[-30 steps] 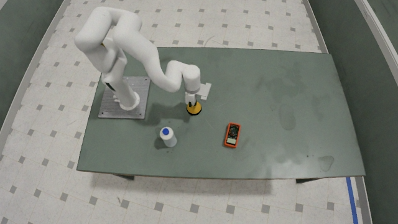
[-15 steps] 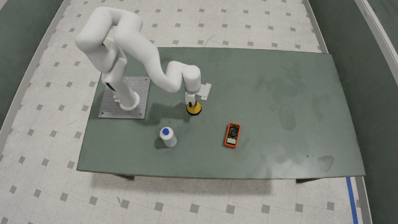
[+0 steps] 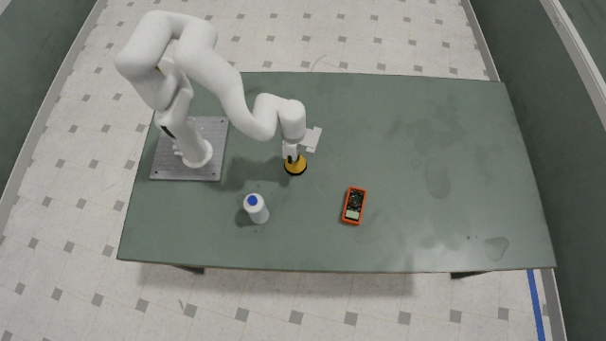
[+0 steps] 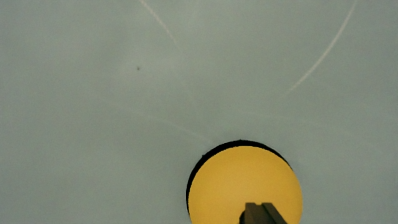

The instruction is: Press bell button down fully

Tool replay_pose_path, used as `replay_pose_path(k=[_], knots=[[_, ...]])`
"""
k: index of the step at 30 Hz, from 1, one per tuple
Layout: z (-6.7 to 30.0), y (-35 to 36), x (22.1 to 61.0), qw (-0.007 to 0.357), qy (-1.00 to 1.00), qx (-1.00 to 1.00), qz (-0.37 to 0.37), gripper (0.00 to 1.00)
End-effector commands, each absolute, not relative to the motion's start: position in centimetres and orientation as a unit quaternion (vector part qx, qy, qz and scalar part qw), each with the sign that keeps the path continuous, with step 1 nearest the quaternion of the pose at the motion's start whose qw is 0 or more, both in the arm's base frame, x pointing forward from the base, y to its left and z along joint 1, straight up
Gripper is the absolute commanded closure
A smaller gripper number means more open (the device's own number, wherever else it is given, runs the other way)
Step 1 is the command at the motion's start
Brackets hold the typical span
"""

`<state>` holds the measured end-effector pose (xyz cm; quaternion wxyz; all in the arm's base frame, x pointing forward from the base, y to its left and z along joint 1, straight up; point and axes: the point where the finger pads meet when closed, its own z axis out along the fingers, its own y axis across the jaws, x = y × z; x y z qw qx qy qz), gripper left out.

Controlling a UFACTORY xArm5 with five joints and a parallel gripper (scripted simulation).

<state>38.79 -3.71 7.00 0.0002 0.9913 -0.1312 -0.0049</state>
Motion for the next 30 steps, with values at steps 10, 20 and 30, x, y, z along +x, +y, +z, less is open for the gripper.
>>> replay_pose_path(k=[10,20,30], knots=[[7.08,-3.72,38.88,0.000,-0.131,0.991,-0.004,1.00],[7.08,-3.72,38.88,0.000,-0.131,0.991,-0.004,1.00],[7.62,-3.72,38.89,0.000,-0.131,0.991,-0.001,1.00]])
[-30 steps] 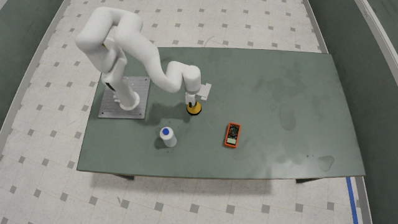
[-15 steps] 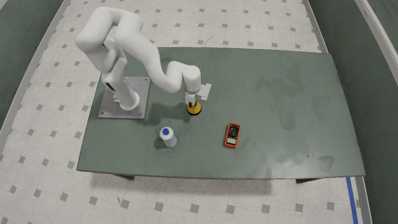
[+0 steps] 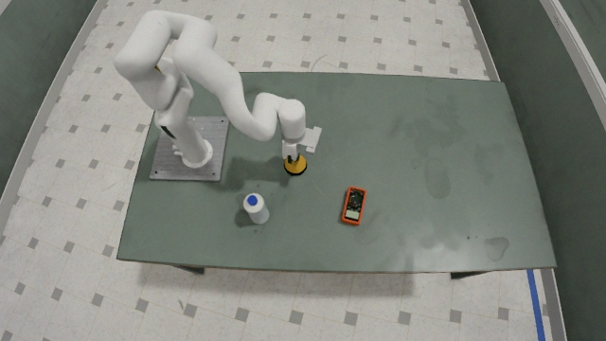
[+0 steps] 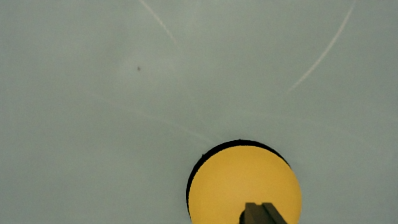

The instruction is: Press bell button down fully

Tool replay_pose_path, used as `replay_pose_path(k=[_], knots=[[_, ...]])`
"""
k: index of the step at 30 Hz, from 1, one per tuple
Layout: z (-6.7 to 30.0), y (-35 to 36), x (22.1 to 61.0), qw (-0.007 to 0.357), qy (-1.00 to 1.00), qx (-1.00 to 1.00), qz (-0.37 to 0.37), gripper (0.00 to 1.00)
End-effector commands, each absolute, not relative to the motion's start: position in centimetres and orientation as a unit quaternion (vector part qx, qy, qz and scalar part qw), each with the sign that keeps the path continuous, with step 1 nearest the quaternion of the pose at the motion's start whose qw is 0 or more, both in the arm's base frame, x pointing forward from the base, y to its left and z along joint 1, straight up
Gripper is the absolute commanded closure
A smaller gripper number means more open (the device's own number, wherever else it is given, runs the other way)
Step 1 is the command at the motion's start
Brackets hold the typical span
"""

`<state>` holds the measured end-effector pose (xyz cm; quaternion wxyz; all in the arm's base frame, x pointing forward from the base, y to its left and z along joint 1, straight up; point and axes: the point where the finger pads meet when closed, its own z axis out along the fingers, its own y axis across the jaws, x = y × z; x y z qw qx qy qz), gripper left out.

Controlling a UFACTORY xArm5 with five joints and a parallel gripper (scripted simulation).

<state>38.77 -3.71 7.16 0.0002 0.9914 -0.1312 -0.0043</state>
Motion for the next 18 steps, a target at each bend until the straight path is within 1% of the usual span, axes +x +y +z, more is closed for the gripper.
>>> replay_pose_path(k=[1,18], knots=[[7.6,-3.7,38.9,0.000,-0.131,0.991,-0.001,1.00],[11.3,-3.7,38.9,0.000,-0.131,0.991,0.001,1.00]])
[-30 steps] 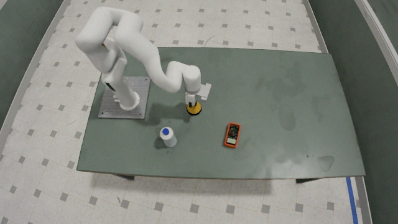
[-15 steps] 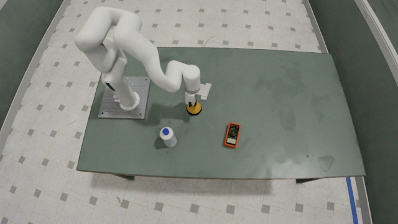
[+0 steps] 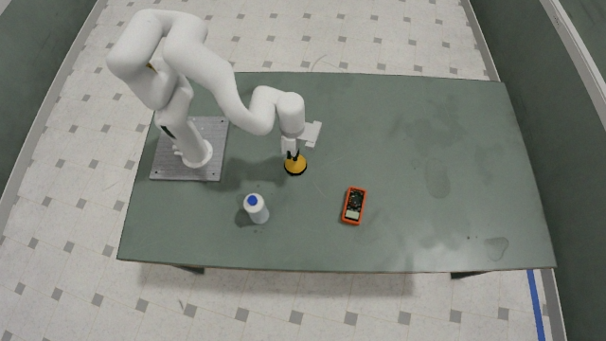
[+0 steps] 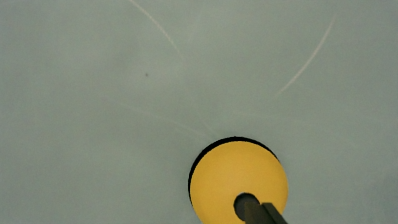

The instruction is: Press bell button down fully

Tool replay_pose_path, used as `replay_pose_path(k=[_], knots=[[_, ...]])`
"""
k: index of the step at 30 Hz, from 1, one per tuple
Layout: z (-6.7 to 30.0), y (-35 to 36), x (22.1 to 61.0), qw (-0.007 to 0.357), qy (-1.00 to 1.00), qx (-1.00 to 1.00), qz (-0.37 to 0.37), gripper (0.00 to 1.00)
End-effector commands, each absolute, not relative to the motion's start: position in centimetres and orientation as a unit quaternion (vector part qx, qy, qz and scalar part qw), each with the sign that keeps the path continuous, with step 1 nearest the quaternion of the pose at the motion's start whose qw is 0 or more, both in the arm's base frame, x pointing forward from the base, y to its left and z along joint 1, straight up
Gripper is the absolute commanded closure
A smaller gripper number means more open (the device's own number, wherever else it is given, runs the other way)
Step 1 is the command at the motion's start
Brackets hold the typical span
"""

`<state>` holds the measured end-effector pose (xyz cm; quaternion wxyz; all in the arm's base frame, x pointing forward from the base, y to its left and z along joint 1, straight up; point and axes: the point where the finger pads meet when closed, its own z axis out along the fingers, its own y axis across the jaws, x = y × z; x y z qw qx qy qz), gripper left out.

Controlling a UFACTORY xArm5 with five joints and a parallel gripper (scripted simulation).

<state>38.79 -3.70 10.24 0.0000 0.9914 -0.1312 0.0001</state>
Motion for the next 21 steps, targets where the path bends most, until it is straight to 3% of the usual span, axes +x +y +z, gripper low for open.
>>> replay_pose_path(k=[1,21], knots=[[11.3,-3.7,38.9,0.000,-0.131,0.991,0.001,1.00],[14.0,-3.7,38.9,0.000,-0.131,0.991,0.001,1.00]])
